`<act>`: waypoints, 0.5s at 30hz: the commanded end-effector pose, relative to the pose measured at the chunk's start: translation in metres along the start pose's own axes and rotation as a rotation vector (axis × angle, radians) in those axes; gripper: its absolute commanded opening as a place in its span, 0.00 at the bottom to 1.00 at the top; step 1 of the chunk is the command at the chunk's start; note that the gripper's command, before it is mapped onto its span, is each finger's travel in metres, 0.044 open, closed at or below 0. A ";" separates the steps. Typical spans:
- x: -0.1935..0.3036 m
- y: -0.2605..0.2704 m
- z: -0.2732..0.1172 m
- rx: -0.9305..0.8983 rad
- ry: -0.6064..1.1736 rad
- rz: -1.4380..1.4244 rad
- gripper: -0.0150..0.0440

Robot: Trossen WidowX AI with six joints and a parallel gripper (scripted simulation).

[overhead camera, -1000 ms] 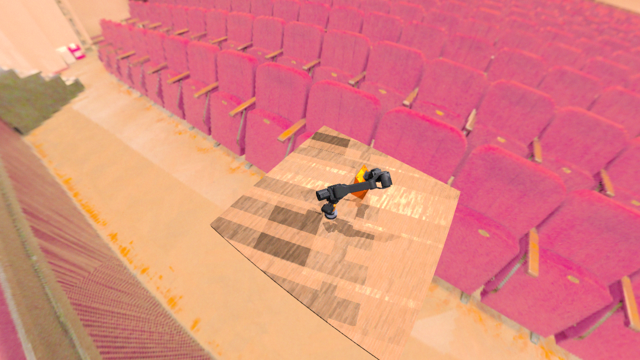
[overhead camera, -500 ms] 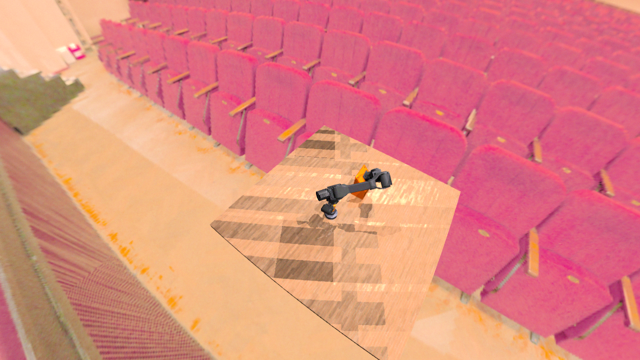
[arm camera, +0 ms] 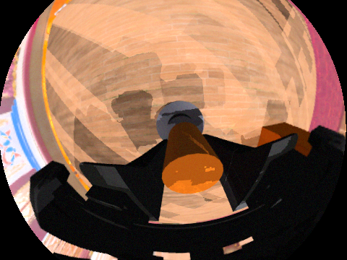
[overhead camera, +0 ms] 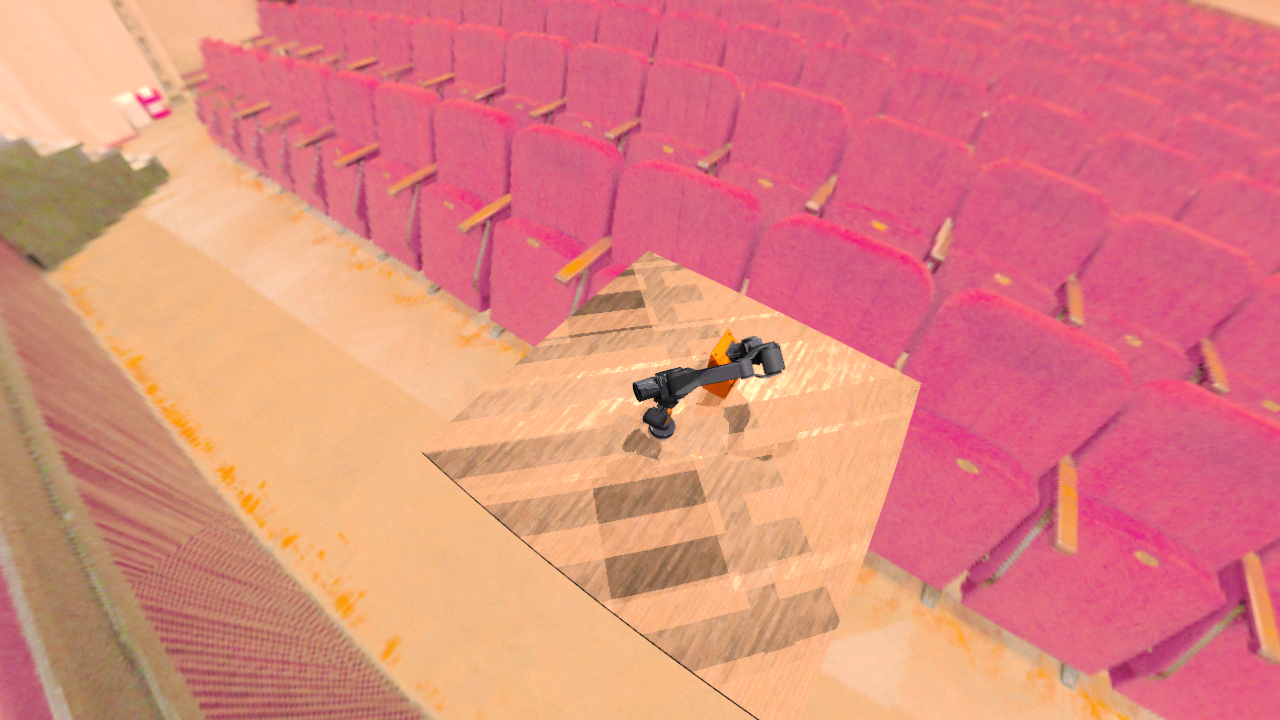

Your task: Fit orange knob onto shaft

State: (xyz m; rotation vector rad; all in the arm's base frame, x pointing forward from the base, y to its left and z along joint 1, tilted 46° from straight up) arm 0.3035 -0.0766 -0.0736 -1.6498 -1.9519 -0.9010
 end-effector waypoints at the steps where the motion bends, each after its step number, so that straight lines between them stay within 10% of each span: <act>1: -0.001 0.001 -0.003 -0.002 -0.005 0.042 0.25; 15: -0.003 0.004 -0.002 -0.002 -0.005 0.204 0.25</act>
Point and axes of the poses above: the point midway between the two fingers, 35 mm back from their tips, its own z axis out along the fingers, its own y axis across the jaws, x = y × z, the point moved 1 cm from there along -z, back along the fingers, and after that the axes turned 14 degrees about -z, right-handed, at the moved point
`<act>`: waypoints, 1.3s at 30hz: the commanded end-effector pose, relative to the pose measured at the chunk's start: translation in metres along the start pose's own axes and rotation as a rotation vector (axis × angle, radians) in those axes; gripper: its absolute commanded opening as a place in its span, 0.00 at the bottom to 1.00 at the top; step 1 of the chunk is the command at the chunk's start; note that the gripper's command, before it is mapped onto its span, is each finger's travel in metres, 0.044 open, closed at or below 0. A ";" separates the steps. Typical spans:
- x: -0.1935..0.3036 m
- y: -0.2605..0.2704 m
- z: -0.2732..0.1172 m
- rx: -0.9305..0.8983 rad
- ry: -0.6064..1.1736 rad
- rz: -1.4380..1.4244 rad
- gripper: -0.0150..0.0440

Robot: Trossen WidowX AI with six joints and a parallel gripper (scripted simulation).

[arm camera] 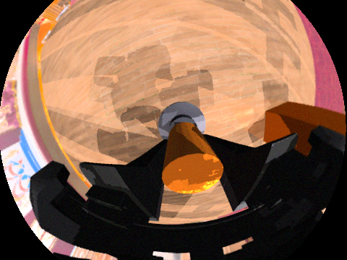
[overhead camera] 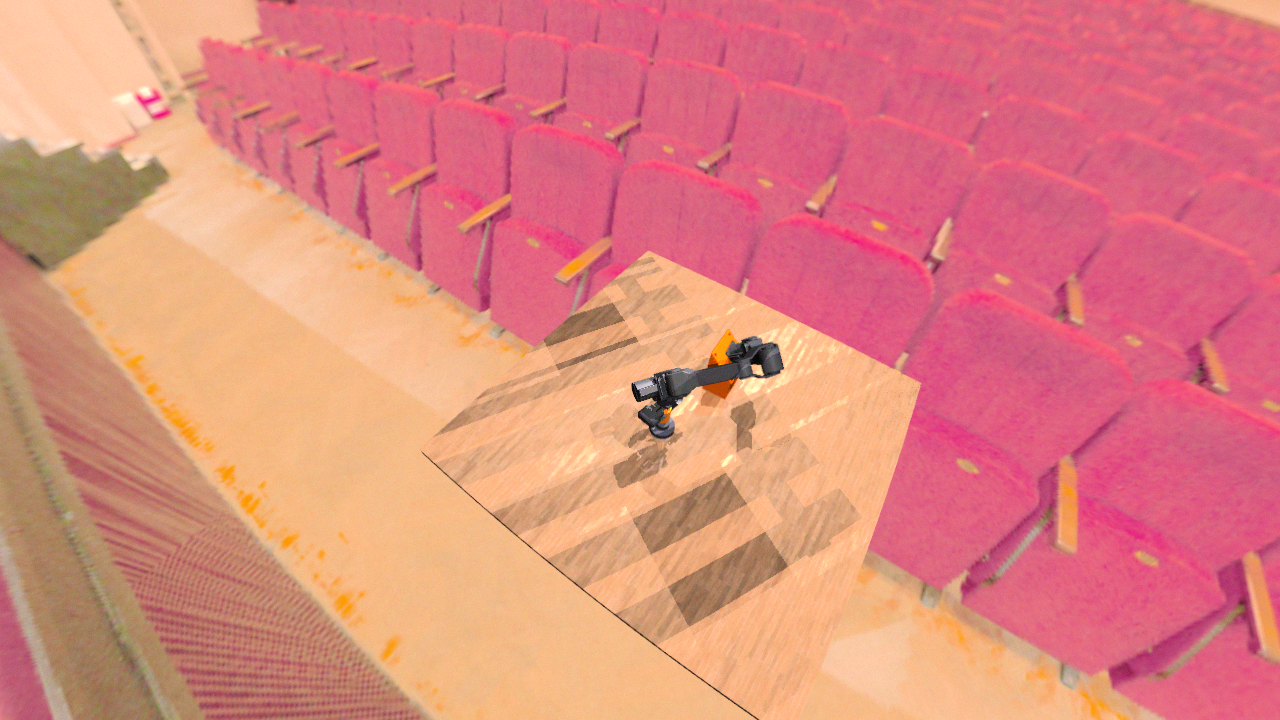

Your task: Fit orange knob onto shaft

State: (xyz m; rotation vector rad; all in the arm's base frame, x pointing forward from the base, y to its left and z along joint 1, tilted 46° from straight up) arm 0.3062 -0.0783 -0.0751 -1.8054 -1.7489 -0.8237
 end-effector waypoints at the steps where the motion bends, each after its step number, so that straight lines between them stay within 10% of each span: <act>1: 0.000 0.002 -0.002 -0.003 -0.005 0.005 0.25; 39: 0.001 0.000 -0.002 -0.003 -0.005 0.013 0.25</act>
Point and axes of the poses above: the point midway between the two fingers, 35 mm back from their tips, its own z axis out along the fingers, its own y axis across the jaws, x = y × z, the point moved 1 cm from there along -z, back along the fingers, and after that the axes turned 14 degrees about -z, right-handed, at the moved point
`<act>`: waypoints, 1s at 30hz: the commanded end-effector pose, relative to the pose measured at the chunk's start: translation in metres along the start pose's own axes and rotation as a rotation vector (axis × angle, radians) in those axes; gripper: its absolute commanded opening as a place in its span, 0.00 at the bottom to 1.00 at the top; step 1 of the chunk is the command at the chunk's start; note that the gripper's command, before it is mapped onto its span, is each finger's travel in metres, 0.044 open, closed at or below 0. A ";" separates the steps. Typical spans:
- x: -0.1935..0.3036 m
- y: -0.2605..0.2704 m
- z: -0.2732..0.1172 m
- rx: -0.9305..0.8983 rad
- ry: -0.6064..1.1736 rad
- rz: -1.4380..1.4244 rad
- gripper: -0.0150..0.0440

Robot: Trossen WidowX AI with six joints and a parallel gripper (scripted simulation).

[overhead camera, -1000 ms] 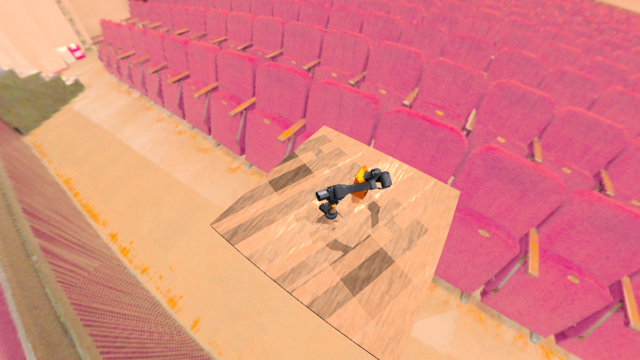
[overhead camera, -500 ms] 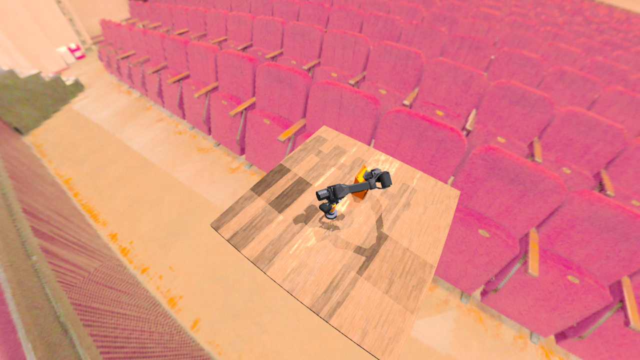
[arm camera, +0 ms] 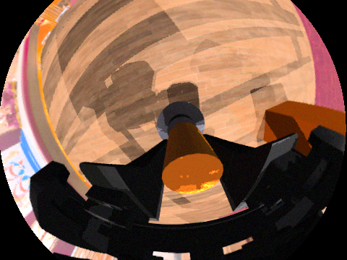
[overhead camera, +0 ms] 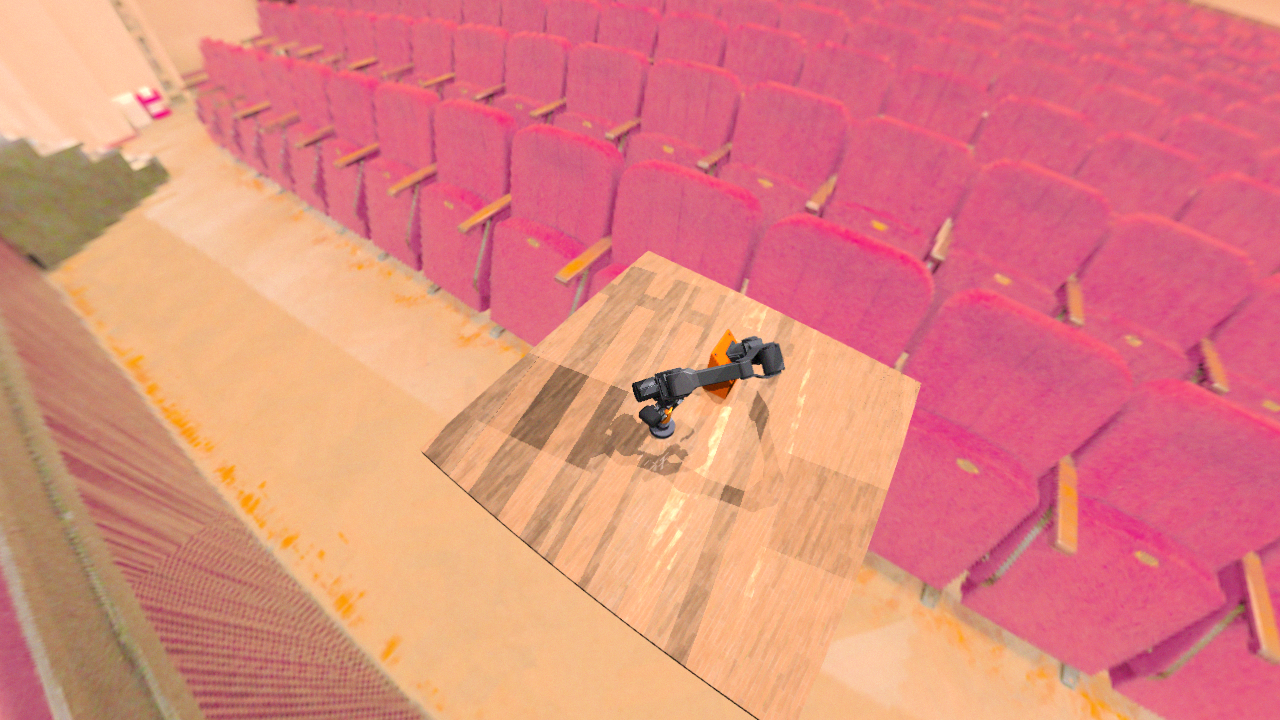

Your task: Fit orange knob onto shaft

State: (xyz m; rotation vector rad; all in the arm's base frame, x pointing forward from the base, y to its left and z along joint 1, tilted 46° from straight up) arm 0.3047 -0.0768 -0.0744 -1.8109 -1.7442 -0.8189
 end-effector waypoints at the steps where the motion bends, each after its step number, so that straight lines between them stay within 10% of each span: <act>1: 0.000 0.001 -0.003 -0.004 -0.002 0.024 0.25; 30: 0.000 0.001 -0.003 -0.004 -0.002 0.208 0.25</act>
Point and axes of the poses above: the point midway between the two fingers, 35 mm back from their tips, its own z axis out along the fingers, its own y axis across the jaws, x = y × z, the point moved 1 cm from there along -z, back along the fingers, and after that the axes turned 14 degrees about -z, right-handed, at the moved point
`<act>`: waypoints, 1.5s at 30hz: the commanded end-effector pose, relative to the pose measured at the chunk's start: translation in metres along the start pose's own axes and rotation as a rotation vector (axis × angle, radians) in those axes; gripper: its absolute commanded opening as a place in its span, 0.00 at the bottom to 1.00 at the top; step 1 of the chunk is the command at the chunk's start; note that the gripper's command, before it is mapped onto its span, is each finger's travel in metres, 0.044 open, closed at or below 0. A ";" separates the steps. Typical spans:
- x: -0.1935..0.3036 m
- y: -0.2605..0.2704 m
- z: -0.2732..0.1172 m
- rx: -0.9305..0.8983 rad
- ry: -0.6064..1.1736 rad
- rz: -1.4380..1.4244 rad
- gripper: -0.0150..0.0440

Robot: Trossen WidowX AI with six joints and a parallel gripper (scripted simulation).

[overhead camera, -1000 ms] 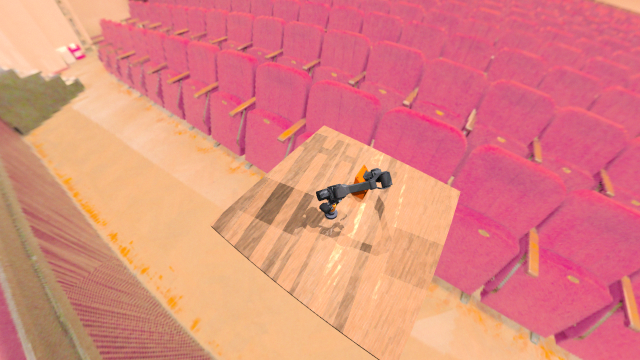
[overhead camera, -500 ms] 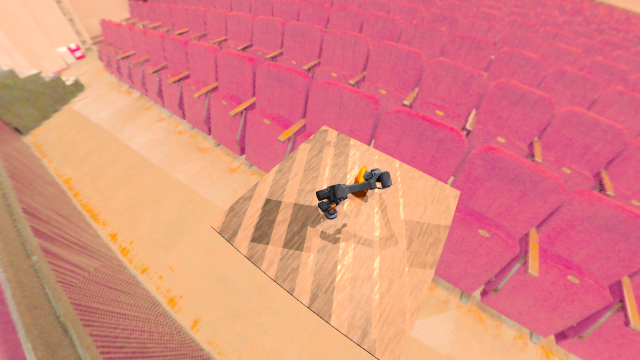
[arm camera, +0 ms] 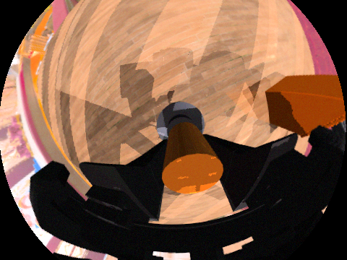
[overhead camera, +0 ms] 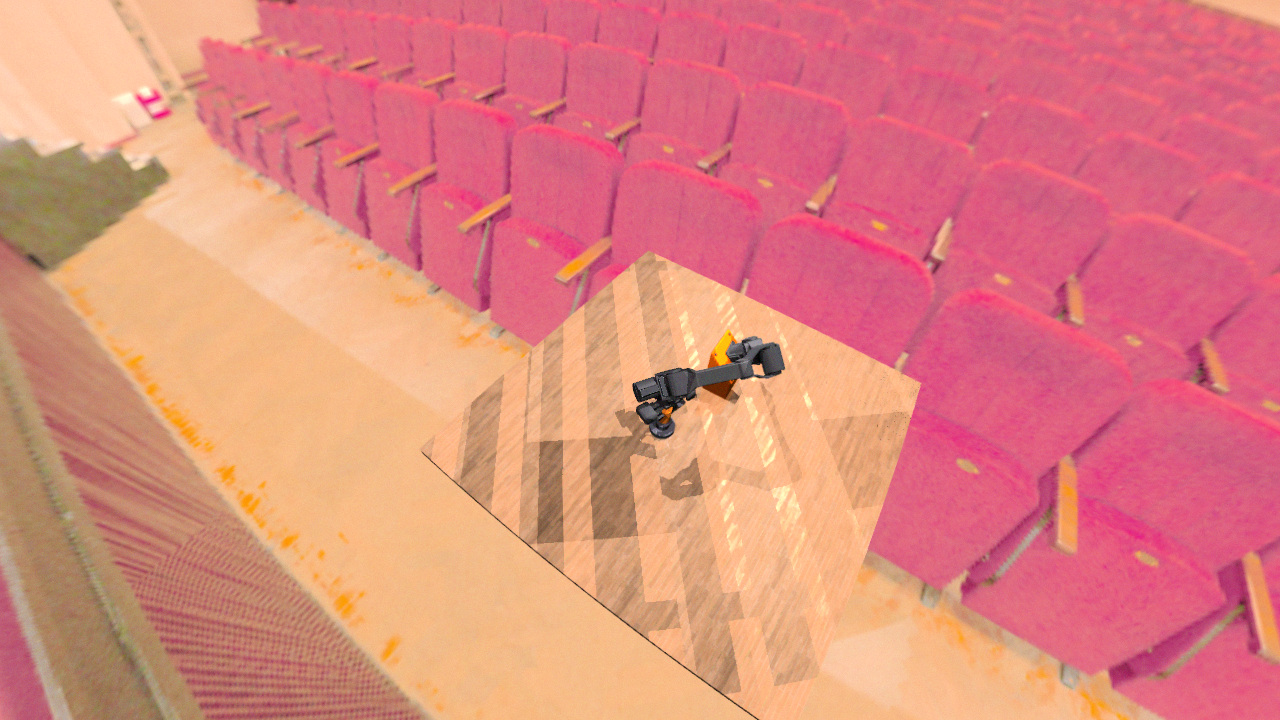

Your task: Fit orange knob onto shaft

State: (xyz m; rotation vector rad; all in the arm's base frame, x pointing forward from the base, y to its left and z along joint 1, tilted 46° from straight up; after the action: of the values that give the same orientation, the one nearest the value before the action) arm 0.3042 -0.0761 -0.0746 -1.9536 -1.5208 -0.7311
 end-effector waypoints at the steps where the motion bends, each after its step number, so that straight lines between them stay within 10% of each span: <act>1: 0.000 0.002 -0.004 -0.005 -0.001 -0.002 0.25; 45: -0.001 0.004 -0.004 -0.005 0.000 0.331 0.25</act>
State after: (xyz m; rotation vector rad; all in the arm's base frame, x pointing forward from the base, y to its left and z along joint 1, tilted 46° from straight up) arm 0.3058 -0.0781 -0.0738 -2.1018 -1.2283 -0.6176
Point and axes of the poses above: the point midway between the two fingers, 35 mm back from their tips, its own z axis out along the fingers, its own y axis across the jaws, x = y × z, the point moved 1 cm from there along -z, back along the fingers, and after that the axes turned 14 degrees about -z, right-handed, at the moved point
